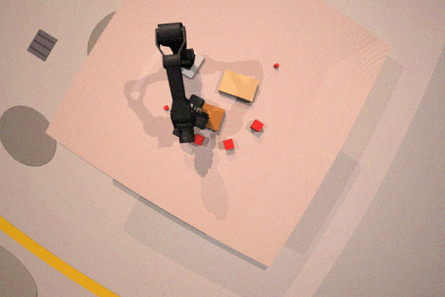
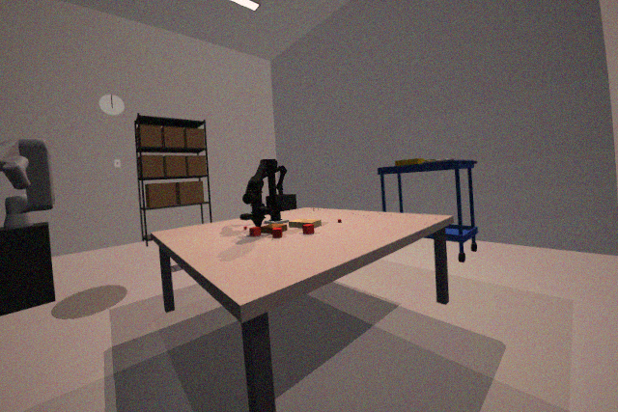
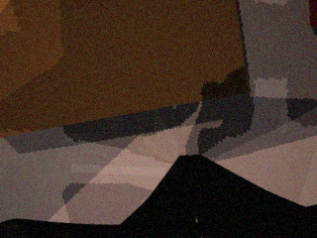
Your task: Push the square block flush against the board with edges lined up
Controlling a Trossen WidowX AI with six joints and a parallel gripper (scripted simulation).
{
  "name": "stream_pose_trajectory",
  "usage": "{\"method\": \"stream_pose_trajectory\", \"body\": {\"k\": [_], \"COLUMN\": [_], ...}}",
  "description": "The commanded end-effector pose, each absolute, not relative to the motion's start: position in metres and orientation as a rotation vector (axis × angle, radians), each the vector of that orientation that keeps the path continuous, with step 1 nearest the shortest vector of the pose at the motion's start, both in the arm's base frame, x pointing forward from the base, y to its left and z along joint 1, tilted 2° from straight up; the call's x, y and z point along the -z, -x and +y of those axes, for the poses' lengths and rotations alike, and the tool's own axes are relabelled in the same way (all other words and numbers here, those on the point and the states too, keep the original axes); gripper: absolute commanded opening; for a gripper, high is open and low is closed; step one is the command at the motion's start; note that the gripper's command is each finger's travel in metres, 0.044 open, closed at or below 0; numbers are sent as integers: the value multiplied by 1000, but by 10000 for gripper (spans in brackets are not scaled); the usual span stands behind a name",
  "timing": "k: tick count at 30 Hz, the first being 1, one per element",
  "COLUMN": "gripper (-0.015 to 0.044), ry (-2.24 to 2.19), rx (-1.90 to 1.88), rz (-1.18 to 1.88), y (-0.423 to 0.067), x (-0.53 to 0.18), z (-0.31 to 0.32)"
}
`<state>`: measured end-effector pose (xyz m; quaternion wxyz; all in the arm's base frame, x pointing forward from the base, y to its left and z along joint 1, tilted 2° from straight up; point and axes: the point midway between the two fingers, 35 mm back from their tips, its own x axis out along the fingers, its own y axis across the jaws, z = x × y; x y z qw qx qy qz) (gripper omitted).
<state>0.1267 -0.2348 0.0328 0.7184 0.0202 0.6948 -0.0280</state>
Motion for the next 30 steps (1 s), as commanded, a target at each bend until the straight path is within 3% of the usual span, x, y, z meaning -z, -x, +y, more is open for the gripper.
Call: {"method": "stream_pose_trajectory", "body": {"k": [1, 14, 19, 30], "gripper": [0, 0, 0, 0], "ry": [-37, -37, -37, 44], "rx": [64, 64, 64, -11], "rz": [1530, 1531, 1531, 1530], "y": [-121, -100, -102, -120], "x": [-34, -32, -85, -87], "z": [-235, -233, -232, -210]}}
